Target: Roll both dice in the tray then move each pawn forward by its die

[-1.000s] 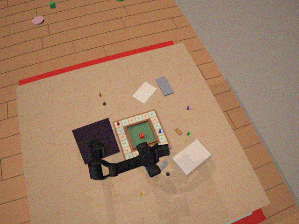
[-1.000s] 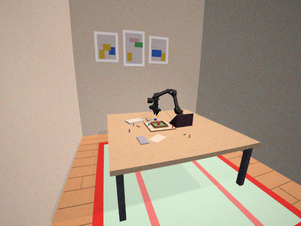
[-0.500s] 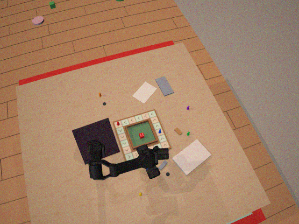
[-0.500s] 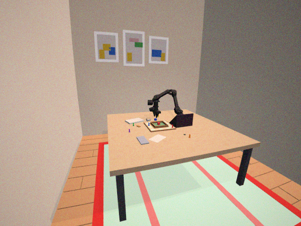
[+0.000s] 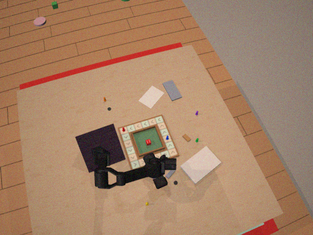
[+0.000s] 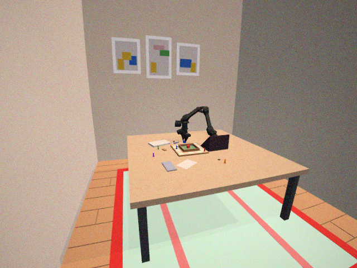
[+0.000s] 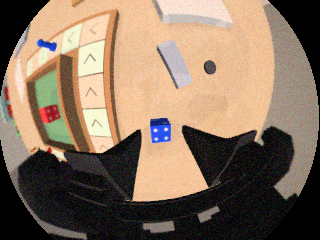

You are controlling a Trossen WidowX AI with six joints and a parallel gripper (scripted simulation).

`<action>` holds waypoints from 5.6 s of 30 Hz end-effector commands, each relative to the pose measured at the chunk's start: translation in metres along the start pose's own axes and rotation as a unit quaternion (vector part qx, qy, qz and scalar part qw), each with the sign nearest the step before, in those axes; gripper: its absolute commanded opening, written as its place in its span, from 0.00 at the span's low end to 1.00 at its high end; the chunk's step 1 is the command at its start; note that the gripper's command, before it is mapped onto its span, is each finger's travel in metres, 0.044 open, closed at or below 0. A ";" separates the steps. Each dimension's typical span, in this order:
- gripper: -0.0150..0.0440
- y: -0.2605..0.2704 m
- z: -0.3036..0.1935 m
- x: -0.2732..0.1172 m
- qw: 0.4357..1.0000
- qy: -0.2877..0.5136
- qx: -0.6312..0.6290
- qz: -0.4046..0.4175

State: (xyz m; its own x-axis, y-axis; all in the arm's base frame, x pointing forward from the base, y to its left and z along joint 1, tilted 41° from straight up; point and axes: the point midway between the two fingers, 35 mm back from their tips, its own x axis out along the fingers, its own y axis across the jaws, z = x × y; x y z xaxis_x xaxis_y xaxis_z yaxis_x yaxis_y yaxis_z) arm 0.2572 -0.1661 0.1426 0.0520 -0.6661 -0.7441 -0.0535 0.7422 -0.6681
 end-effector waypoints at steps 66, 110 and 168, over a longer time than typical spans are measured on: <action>0.25 0.117 0.038 -0.095 0.942 -0.005 -0.334 0.021; 0.25 0.241 0.075 -0.061 0.727 -0.097 -0.660 0.159; 1.00 0.214 0.080 -0.140 0.673 -0.301 -0.613 0.284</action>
State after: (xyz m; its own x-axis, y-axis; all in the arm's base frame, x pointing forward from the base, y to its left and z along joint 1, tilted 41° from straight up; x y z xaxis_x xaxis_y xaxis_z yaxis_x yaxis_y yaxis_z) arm 0.3187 0.0909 0.1018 0.0598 0.1411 -0.9882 -0.9980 -0.0129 -0.0622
